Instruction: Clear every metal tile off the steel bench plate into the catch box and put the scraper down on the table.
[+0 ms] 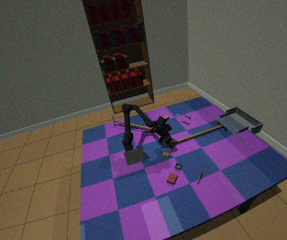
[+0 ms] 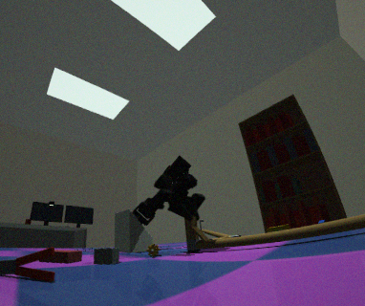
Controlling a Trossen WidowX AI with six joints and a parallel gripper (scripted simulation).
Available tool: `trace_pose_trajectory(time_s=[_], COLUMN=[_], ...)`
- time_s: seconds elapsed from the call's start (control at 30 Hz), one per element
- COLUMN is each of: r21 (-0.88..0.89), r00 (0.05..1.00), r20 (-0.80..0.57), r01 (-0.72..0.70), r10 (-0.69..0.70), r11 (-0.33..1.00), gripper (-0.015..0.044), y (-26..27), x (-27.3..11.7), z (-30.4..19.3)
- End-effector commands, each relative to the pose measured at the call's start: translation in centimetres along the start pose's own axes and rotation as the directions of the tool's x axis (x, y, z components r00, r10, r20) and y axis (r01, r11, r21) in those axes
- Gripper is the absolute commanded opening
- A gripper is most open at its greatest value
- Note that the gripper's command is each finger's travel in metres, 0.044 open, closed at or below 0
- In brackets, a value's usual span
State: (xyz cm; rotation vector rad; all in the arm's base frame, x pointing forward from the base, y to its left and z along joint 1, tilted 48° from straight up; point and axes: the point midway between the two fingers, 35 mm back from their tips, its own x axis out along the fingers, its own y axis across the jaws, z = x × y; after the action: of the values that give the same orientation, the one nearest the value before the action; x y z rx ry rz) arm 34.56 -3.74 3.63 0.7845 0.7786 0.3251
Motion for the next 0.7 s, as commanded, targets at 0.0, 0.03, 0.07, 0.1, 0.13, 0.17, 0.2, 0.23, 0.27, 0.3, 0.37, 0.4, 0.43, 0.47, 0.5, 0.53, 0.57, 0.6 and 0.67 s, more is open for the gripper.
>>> trace_pose_trajectory(time_s=[0.0,0.03,0.07,0.1,0.13,0.17,0.2,0.23,0.27,0.3,0.37,0.4,0.43,0.47,0.5,0.53,0.57,0.6,0.67], r21=[-0.002,-0.002,-0.002,-0.002,-0.002,-0.002,-0.002,-0.002,-0.002,-0.002,-0.001,-0.001,-0.001,-0.001,-0.001,-0.001,-0.001,0.0,0.0], r00=[1.0,1.0,1.0,1.0,1.0,1.0,1.0,1.0,1.0,1.0,1.0,1.0,1.0,1.0,1.0,1.0,1.0,1.0,1.0], r20=[0.013,0.013,0.013,0.014,0.014,0.014,0.014,0.014,0.015,0.015,0.015,0.015,0.016,0.016,0.016,0.016,0.017,0.017,0.017], r01=[0.005,0.005,0.005,0.005,0.005,0.006,0.006,0.006,0.006,0.006,0.006,0.006,0.006,0.006,0.006,0.006,0.006,0.006,0.006], r10=[-0.005,-0.005,-0.005,-0.005,-0.005,-0.006,-0.006,-0.006,-0.006,-0.006,-0.006,-0.006,-0.006,-0.006,-0.006,-0.006,-0.006,-0.006,-0.006], r11=[1.0,1.0,1.0,1.0,1.0,1.0,1.0,1.0,1.0,1.0,1.0,1.0,1.0,1.0,1.0,1.0,1.0,1.0,1.0], gripper=[0.0,0.0,0.0,0.0,0.0,0.0,0.0,0.0,0.0,0.0,0.0,0.0,0.0,0.0,0.0,0.0,0.0,0.0,0.0], y=[-0.1,-0.1,-0.2,-0.2,-0.2,-0.2,-0.2,-0.2,-0.2,-0.2,-0.2,-0.2,-0.2,-0.2,-0.2,-0.2,-0.1,-0.1,0.0], x=[0.3,0.3,0.4,0.5,0.6,0.7,0.8,0.9,1.0,1.1,1.3,1.4,1.5,1.6,1.8,1.9,2.0,2.1,2.3], z=[1.0,1.1,1.3,1.4,1.5,1.6,1.8,1.9,2.0,2.1,2.4,2.5,2.6,2.8,2.9,3.0,3.1,3.3,3.5])
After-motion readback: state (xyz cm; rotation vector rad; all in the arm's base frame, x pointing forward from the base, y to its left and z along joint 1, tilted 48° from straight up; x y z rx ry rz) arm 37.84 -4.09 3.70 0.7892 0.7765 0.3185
